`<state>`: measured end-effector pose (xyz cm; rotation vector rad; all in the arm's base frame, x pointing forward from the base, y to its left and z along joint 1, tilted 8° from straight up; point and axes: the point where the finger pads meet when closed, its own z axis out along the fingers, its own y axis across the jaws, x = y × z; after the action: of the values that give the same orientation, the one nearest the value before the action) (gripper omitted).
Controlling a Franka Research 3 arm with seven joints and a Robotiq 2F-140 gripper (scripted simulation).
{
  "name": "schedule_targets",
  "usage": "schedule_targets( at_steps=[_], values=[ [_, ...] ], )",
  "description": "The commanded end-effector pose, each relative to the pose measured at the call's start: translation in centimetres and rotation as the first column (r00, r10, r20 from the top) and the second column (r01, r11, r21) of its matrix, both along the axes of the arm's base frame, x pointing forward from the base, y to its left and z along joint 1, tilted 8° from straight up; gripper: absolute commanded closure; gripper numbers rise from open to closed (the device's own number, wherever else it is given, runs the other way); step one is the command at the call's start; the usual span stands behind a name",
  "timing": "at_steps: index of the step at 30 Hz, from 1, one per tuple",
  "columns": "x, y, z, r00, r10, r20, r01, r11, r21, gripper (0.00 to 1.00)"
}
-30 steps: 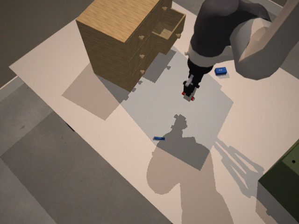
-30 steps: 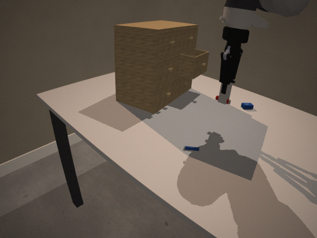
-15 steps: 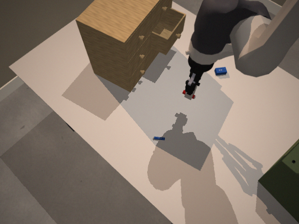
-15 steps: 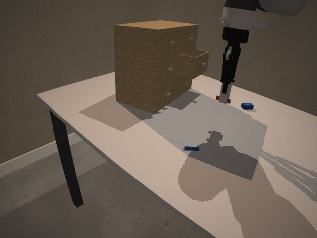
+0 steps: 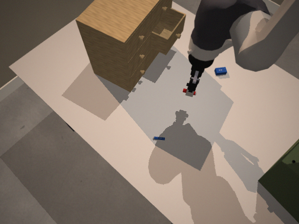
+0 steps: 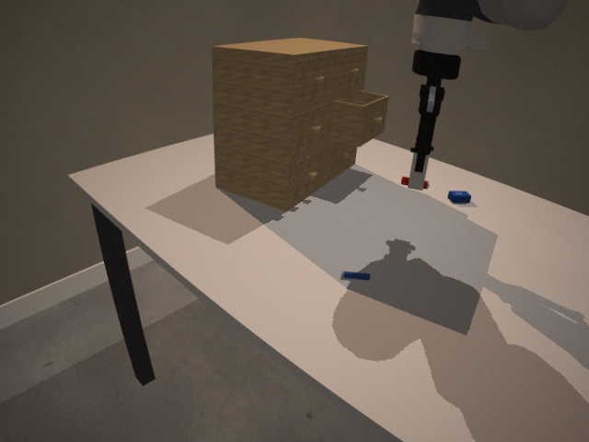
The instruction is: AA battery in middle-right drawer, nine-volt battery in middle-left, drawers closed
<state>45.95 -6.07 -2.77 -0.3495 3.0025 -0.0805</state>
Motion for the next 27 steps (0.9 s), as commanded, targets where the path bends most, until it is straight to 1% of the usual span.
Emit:
schedule_targets(
  at_steps=[1, 3, 4, 6, 7, 9, 10, 13, 14, 16, 17, 18, 20, 21, 22, 24, 25, 26, 27],
  values=[
    [-0.2, -0.4, -0.1, 0.988, 0.155, -0.018, -0.155, 0.988, -0.026, 0.94],
    [-0.2, -0.4, -0.1, 0.988, 0.155, -0.018, -0.155, 0.988, -0.026, 0.94],
    [-0.1, -0.8, -0.1, 0.972, 0.233, -0.026, -0.234, 0.972, -0.033, 0.94],
    [-0.1, -0.8, -0.1, 0.972, 0.233, -0.026, -0.234, 0.972, -0.033, 0.94],
    [0.0, -1.2, -0.1, 0.948, 0.317, -0.035, -0.319, 0.947, -0.040, 0.94],
    [0.0, -1.2, -0.1, 0.948, 0.317, -0.035, -0.319, 0.947, -0.040, 0.94],
    [0.1, -1.7, -0.2, 0.913, 0.405, -0.045, -0.407, 0.912, -0.047, 0.94],
    [0.1, -1.7, -0.2, 0.913, 0.405, -0.045, -0.407, 0.912, -0.047, 0.94],
    [0.2, -2.2, -0.2, 0.869, 0.492, -0.055, -0.494, 0.868, -0.053, 0.94],
    [0.2, -2.2, -0.2, 0.869, 0.492, -0.055, -0.494, 0.868, -0.053, 0.94],
    [0.3, -2.8, -0.2, 0.829, 0.556, -0.062, -0.559, 0.827, -0.056, 0.94],
    [0.3, -2.8, -0.2, 0.815, 0.576, -0.066, -0.579, 0.813, -0.058, 0.94],
    [0.3, -2.8, -0.2, 0.815, 0.576, -0.066, -0.579, 0.813, -0.058, 0.94],
    [0.4, -3.3, -0.2, 0.770, 0.634, -0.072, -0.638, 0.768, -0.060, 0.94],
    [0.4, -3.3, -0.2, 0.752, 0.655, -0.077, -0.659, 0.750, -0.062, 0.94],
    [0.4, -3.3, -0.2, 0.751, 0.656, -0.077, -0.660, 0.749, -0.062, 0.94],
    [0.5, -3.9, -0.2, 0.701, 0.709, -0.083, -0.713, 0.698, -0.064, 0.94],
    [0.5, -3.9, -0.2, 0.681, 0.727, -0.088, -0.732, 0.678, -0.065, 0.94],
    [0.5, -3.9, -0.2, 0.678, 0.730, -0.088, -0.735, 0.675, -0.065, 0.94]
  ],
)
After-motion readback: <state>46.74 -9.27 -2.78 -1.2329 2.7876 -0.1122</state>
